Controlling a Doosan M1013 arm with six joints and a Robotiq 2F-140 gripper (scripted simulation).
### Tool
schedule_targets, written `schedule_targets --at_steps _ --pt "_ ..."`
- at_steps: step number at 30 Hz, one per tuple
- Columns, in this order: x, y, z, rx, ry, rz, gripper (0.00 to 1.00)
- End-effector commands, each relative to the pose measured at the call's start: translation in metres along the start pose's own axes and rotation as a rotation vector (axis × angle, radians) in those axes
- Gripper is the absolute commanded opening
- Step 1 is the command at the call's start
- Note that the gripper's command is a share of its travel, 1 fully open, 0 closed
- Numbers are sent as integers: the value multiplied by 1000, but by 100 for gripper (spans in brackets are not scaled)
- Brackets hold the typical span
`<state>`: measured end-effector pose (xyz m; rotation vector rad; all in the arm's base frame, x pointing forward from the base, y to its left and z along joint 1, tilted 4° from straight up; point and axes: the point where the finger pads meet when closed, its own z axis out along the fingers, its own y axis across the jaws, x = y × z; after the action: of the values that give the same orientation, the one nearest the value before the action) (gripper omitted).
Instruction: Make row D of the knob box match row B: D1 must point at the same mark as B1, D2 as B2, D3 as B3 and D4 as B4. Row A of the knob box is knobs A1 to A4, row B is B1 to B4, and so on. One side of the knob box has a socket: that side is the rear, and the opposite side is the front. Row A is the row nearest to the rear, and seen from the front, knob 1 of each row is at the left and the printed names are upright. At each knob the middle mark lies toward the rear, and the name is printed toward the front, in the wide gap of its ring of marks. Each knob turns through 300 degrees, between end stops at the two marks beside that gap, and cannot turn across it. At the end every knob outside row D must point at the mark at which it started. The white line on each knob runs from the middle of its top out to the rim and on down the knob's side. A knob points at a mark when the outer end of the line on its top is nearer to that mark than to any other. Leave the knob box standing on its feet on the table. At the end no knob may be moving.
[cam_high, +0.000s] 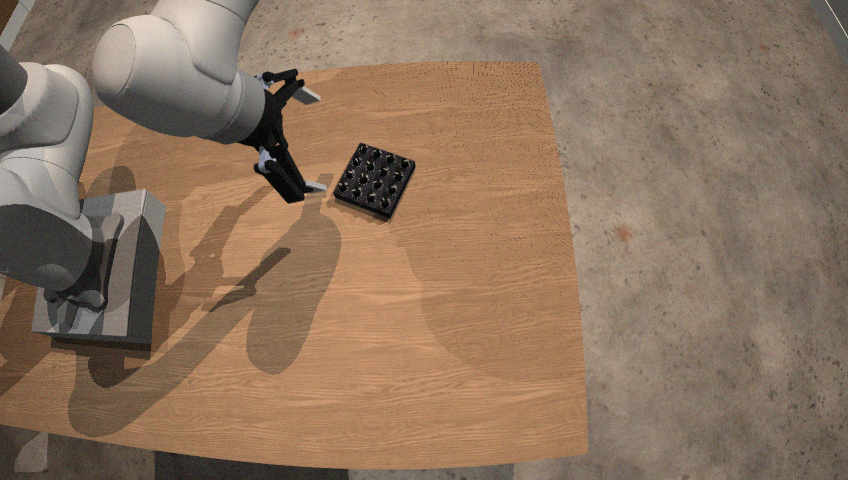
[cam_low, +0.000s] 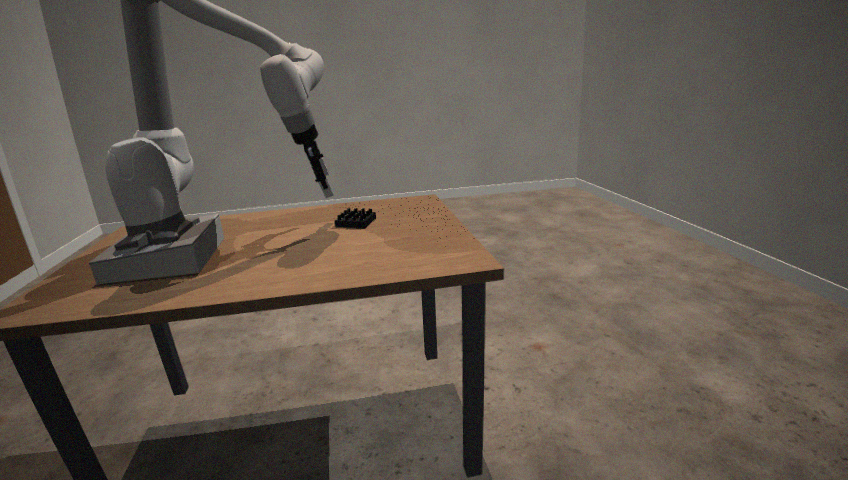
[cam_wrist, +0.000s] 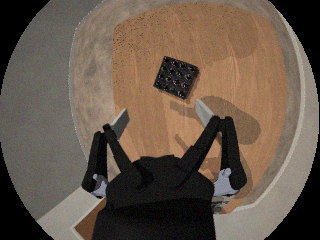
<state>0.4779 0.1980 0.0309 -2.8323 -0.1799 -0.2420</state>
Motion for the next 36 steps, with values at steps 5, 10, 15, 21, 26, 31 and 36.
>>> schedule_targets --at_steps 5,10,15,21,26,31,36 --pt "5 -1 13 -88 -61 86 100" --pt "7 -1 19 -123 -82 123 100" --pt "12 -1 31 -197 -134 204 100" --pt "19 -2 47 -287 -193 302 100" --pt "20 -2 51 -314 -209 329 100" --pt "21 -2 53 -325 -214 341 100" --pt "21 -2 53 -325 -215 341 100"
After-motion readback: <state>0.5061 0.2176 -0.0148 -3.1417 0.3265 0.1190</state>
